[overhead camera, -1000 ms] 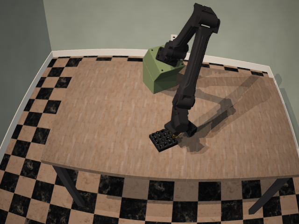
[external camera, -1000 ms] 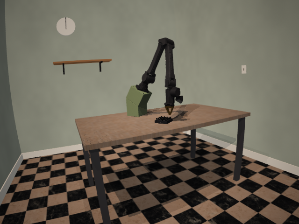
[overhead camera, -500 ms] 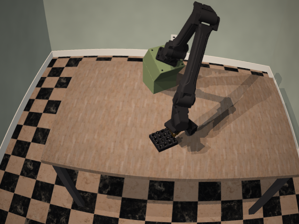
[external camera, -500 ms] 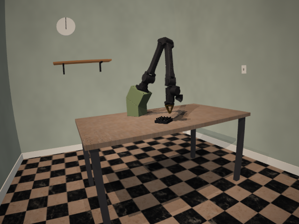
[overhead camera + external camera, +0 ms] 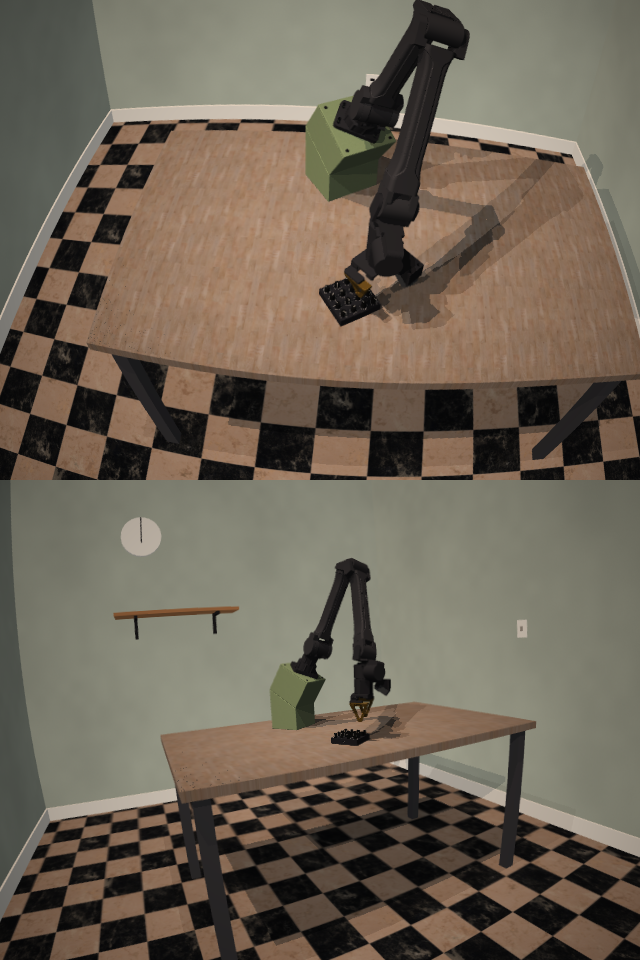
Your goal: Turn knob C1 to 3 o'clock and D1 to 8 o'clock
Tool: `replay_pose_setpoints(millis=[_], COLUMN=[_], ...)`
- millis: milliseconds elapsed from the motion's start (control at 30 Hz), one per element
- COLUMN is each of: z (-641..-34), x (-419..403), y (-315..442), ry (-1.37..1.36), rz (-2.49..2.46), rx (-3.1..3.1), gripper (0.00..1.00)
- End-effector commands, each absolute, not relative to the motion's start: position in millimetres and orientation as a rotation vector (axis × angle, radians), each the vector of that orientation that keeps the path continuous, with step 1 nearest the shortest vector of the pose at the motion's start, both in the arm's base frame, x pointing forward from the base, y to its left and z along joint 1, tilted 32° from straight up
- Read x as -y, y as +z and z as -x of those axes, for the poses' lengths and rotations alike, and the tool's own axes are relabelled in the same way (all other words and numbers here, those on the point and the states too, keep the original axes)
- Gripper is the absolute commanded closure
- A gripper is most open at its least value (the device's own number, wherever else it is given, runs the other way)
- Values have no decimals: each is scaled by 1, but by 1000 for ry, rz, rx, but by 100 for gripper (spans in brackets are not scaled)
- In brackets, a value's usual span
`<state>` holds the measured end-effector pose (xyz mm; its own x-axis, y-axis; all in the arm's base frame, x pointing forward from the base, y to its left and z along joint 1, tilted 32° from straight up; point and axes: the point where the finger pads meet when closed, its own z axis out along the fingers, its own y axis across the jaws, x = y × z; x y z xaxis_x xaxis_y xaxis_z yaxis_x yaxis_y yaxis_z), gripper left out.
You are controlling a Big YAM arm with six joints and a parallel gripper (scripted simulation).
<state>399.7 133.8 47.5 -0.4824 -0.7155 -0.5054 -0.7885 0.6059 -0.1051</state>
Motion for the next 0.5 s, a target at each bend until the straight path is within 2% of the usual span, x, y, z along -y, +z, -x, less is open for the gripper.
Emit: replay_pose_setpoints(millis=[0, 467], z=[-401, -379], x=[-121, -96], y=[86, 163], ry=[168, 151], rz=[1166, 1160], rx=[-2283, -2256], gripper=[0, 0])
